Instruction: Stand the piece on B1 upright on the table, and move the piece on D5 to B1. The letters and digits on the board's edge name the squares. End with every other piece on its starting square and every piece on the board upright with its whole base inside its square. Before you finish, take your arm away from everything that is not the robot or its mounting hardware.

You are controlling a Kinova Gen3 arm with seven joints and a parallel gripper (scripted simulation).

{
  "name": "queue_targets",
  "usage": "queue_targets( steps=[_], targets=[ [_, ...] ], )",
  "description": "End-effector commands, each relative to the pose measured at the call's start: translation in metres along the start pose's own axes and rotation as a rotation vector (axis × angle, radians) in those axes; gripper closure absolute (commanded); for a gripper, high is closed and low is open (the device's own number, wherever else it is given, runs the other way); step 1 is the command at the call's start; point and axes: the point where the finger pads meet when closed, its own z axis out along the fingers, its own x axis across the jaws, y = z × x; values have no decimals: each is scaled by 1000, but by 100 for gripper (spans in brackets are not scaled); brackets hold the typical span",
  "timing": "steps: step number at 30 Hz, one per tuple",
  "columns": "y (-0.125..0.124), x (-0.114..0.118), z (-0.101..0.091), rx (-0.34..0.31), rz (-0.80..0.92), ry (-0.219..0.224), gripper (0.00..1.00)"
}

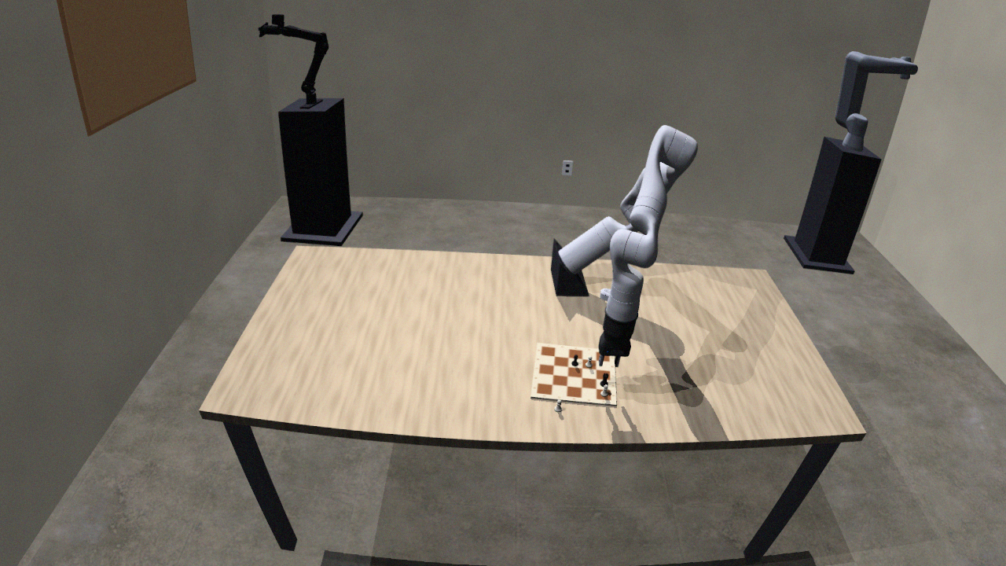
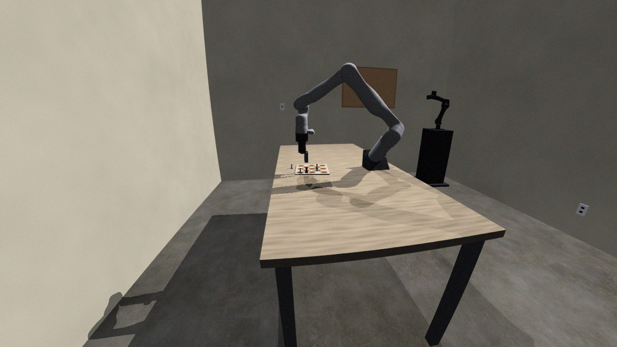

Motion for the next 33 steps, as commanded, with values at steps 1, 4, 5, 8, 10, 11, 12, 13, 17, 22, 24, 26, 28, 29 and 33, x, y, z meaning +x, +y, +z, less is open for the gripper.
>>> queue_targets(
  steps=[1, 4, 5, 8, 10, 11, 12, 13, 17, 22, 24, 26, 28, 29, 33],
  targets=[
    [-1, 0, 5, 3, 0, 1, 27],
    [-1, 0, 10, 3, 0, 1, 27],
    [-1, 0, 11, 3, 0, 1, 27],
    [-1, 0, 14, 3, 0, 1, 27],
    [-1, 0, 16, 3, 0, 1, 27],
    [-1, 0, 17, 3, 0, 1, 27],
    [-1, 0, 18, 3, 0, 1, 27],
    [-1, 0, 20, 3, 0, 1, 27],
    [-1, 0, 24, 3, 0, 1, 27],
    [-1, 0, 28, 3, 0, 1, 27],
    [-1, 0, 29, 3, 0, 1, 27],
    [-1, 0, 29, 3, 0, 1, 27],
    [-1, 0, 29, 3, 0, 1, 27],
    [-1, 0, 29, 3, 0, 1, 27],
    [-1, 0, 30, 3, 0, 1, 27]
  ],
)
